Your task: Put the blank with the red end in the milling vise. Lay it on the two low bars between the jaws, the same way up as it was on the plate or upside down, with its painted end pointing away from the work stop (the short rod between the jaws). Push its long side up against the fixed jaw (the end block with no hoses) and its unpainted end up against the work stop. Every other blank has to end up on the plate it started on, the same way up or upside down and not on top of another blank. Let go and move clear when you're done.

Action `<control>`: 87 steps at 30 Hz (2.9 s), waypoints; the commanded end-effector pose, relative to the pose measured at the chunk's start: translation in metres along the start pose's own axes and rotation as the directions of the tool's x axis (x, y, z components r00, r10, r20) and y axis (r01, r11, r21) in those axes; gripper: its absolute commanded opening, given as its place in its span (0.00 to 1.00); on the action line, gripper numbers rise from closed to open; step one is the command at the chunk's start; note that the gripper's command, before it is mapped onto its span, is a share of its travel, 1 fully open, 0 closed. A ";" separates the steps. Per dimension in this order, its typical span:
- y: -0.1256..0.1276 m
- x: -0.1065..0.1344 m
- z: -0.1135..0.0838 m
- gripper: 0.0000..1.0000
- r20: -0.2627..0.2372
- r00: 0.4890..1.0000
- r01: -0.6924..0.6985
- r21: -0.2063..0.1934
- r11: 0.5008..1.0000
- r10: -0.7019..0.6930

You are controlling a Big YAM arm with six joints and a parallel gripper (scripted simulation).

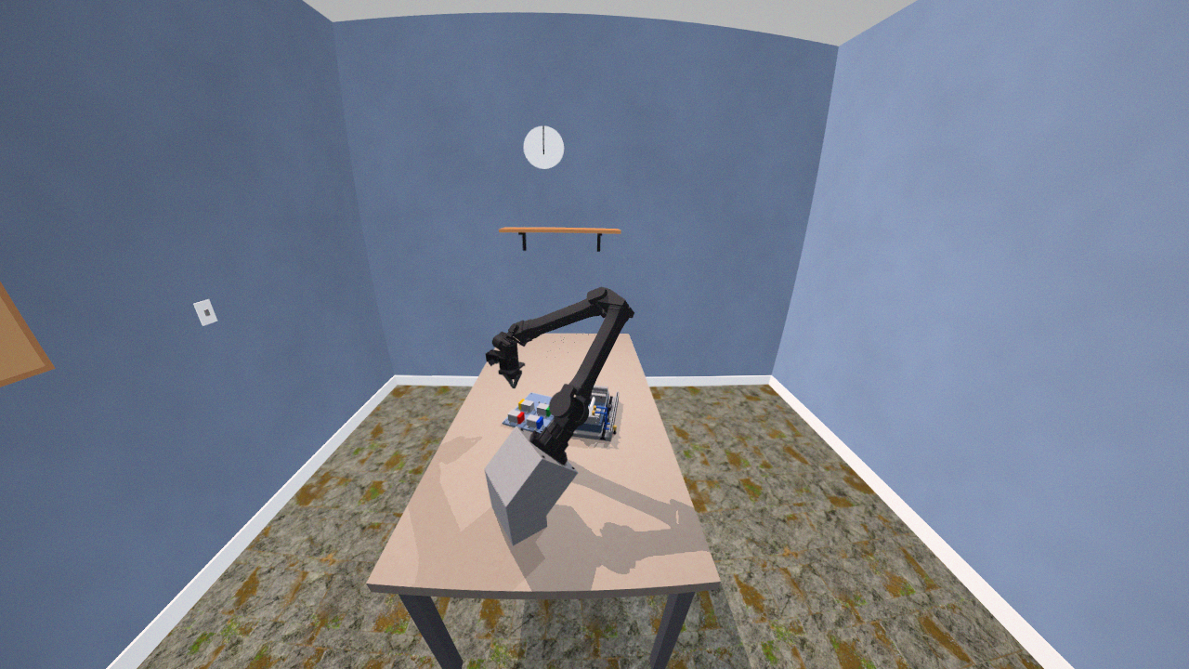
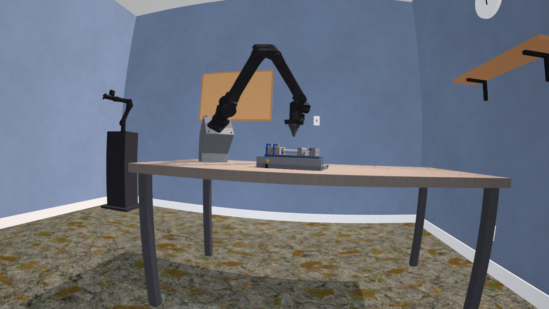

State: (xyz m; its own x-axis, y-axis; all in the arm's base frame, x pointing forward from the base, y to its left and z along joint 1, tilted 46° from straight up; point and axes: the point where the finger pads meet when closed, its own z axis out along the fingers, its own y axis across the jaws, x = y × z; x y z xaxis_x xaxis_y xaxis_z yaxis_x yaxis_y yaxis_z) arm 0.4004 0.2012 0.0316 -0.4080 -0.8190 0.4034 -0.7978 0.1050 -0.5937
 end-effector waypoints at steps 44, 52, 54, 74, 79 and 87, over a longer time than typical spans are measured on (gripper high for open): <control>0.006 -0.004 -0.011 0.00 0.028 0.999 0.025 0.013 1.000 -0.025; 0.006 -0.004 -0.011 0.64 0.028 0.999 0.024 0.013 1.000 -0.025; 0.006 -0.004 -0.011 0.64 0.028 0.999 0.024 0.013 1.000 -0.025; 0.006 -0.004 -0.011 0.64 0.028 0.999 0.024 0.013 1.000 -0.025; 0.006 -0.004 -0.011 0.64 0.028 0.999 0.024 0.013 1.000 -0.025; 0.009 -0.004 -0.001 0.64 0.016 0.999 0.028 0.006 1.000 -0.028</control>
State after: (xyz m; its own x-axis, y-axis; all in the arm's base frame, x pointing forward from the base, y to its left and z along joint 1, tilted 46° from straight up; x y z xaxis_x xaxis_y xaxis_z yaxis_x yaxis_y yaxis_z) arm 0.4011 0.2018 0.0311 -0.4080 -0.8213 0.3987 -0.7957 0.1057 -0.5964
